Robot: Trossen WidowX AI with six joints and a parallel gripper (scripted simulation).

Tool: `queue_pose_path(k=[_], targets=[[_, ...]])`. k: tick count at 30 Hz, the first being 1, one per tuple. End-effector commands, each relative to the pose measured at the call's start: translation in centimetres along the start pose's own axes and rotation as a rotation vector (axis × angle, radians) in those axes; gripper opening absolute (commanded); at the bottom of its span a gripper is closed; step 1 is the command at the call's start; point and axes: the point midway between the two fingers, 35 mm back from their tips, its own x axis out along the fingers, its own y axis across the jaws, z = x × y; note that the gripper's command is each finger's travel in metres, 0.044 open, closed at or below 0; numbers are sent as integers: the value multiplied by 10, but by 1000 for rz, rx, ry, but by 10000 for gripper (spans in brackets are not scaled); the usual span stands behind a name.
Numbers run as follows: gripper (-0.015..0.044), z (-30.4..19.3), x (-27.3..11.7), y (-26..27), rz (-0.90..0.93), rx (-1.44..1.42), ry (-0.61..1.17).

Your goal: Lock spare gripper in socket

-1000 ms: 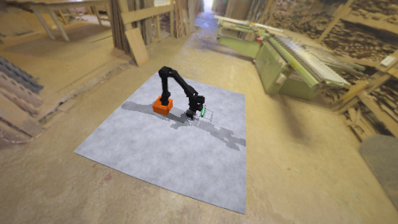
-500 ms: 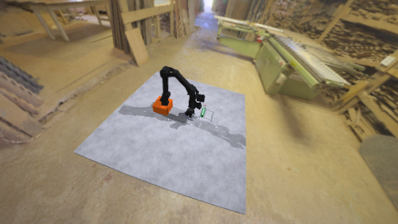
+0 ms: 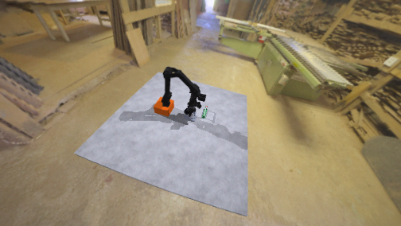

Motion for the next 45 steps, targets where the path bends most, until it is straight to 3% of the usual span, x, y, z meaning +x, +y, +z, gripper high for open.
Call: queue_pose_path(k=[1,45], targets=[[0,-3,-6,0,-44,-64,28],[0,-27,-85,38,-559,-868,228]])
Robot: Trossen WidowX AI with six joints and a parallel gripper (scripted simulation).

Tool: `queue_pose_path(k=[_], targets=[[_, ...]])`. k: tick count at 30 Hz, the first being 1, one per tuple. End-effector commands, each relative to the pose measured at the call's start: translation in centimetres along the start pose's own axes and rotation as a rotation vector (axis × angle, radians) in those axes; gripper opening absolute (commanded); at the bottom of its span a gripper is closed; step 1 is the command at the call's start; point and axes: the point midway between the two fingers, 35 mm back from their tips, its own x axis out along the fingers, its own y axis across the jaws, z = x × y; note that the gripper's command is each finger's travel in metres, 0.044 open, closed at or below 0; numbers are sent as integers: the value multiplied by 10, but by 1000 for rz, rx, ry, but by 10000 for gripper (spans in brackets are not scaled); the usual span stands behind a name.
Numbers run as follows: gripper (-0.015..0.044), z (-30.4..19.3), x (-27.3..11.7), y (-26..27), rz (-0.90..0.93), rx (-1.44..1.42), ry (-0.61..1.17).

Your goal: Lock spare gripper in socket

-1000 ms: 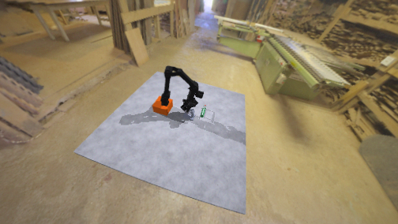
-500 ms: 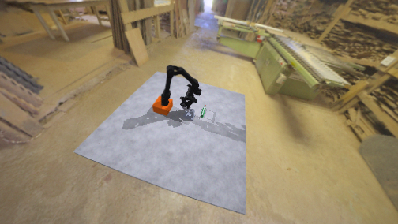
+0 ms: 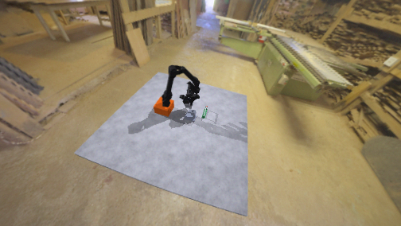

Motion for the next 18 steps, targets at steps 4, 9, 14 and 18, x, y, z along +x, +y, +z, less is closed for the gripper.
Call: queue_pose_path(k=[4,9,14,18], targets=[[0,-1,-7,-5,-51,-43,9],[0,8,-3,-8,-45,-43,4],[0,12,0,-8,-43,-42,3],[0,16,3,-6,-43,-42,2]])
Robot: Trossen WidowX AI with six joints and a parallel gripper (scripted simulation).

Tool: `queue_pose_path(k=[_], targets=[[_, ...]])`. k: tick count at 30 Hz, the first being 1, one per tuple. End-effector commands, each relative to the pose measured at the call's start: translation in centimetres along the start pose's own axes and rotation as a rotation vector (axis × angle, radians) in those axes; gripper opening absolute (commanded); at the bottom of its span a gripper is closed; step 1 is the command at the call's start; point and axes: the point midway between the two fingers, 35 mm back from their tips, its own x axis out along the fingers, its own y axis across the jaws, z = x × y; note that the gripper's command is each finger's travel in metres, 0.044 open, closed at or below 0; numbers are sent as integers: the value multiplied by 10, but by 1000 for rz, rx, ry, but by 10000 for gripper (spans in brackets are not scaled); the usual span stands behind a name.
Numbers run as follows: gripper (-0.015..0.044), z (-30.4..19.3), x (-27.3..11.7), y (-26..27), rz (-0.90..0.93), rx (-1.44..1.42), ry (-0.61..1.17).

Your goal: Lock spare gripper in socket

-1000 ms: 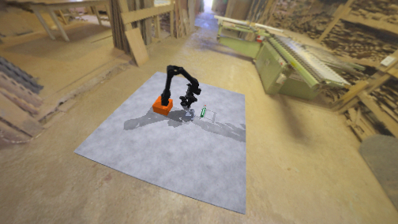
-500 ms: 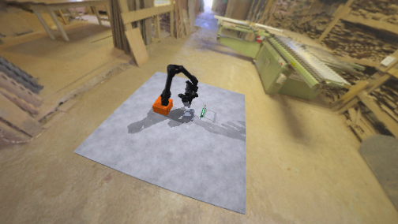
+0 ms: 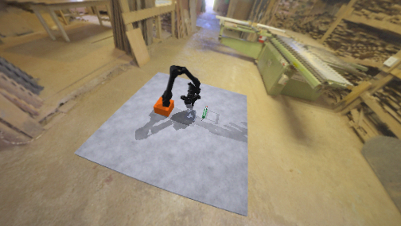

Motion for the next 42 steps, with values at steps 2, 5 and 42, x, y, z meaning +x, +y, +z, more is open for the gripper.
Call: queue_pose_path(k=[2,5,42], targets=[[0,5,4,-1,-11,-6,4],[0,8,6,0,-11,-6,4],[0,47,29,-2,-14,-4,3]])
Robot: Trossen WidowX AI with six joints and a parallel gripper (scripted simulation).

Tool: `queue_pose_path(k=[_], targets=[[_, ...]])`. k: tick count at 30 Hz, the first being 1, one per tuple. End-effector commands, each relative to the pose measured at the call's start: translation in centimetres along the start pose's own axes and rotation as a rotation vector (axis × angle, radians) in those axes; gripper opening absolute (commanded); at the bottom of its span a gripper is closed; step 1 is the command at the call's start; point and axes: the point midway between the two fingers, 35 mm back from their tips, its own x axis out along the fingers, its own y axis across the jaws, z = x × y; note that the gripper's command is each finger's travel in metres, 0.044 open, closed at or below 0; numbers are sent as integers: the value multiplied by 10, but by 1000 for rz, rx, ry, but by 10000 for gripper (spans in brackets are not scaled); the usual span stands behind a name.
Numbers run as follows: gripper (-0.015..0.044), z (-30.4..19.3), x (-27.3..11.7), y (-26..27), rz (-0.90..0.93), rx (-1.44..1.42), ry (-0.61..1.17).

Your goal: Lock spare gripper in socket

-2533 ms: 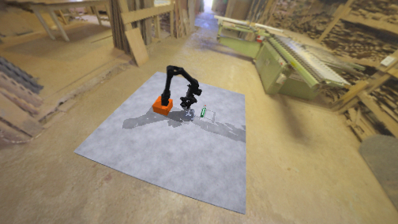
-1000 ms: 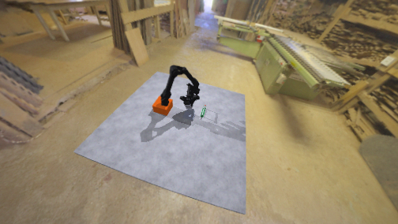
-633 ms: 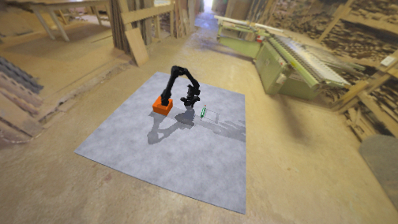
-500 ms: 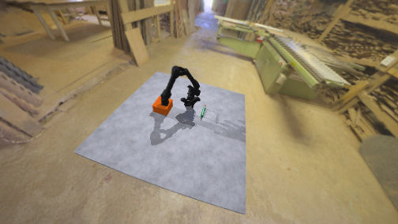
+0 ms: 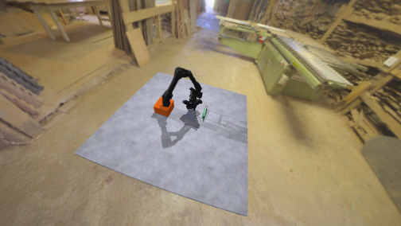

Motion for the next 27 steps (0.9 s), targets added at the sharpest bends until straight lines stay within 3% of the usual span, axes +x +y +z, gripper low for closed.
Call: queue_pose_path(k=[1,11,27], targets=[[0,3,0,-3,-10,3,-1],[0,0,0,0,0,-1,0],[420,0,0,0,0,-1,0]])
